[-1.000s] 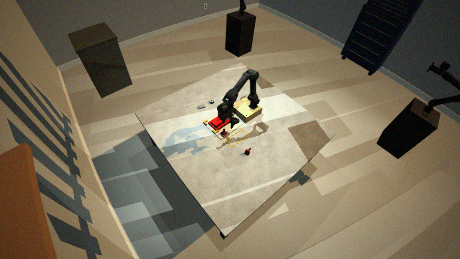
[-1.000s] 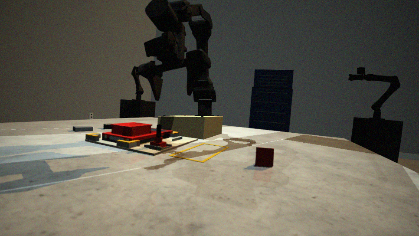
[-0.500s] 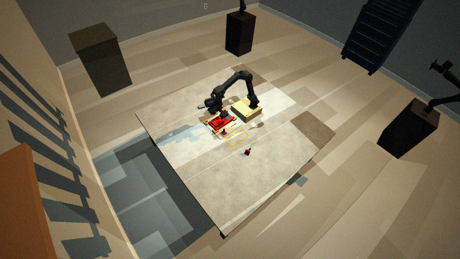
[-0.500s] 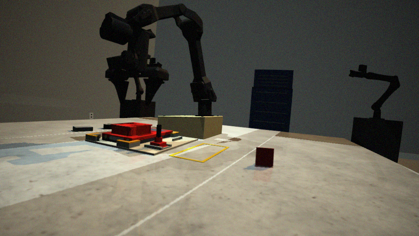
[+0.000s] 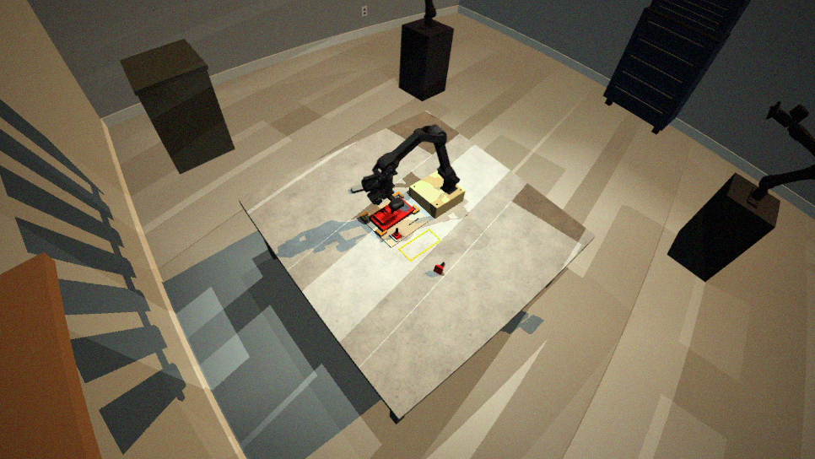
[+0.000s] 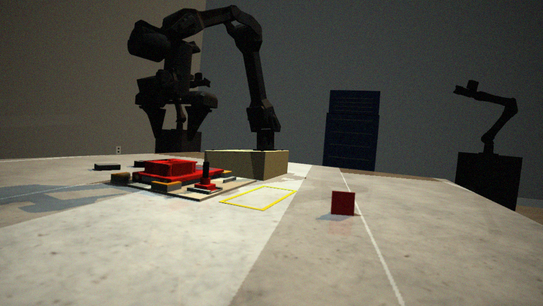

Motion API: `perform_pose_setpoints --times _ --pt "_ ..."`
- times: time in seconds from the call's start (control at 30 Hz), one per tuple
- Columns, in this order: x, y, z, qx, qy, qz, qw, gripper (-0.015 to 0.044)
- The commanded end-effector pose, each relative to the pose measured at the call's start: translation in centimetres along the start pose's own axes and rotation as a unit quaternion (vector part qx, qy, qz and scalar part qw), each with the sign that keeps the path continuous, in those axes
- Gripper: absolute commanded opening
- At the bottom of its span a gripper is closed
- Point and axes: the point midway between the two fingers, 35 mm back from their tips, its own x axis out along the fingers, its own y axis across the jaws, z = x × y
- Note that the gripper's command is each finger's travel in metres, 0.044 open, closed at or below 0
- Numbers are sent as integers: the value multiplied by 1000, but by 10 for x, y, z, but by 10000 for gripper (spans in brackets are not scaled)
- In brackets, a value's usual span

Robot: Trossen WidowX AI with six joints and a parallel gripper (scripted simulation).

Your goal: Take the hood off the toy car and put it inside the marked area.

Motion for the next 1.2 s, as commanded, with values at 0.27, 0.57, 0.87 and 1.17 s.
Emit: perform_pose_setpoints --times 0.27,0.57,0.87,1.17 --pt "11 -1 -1 -3 3 -2 1000 440" --pt "18 -2 -1 -3 3 -2 1000 440" --pt "25 -2 -1 -3 3 -2 1000 440" --pt "33 -2 -2 -3 3 -2 1000 440"
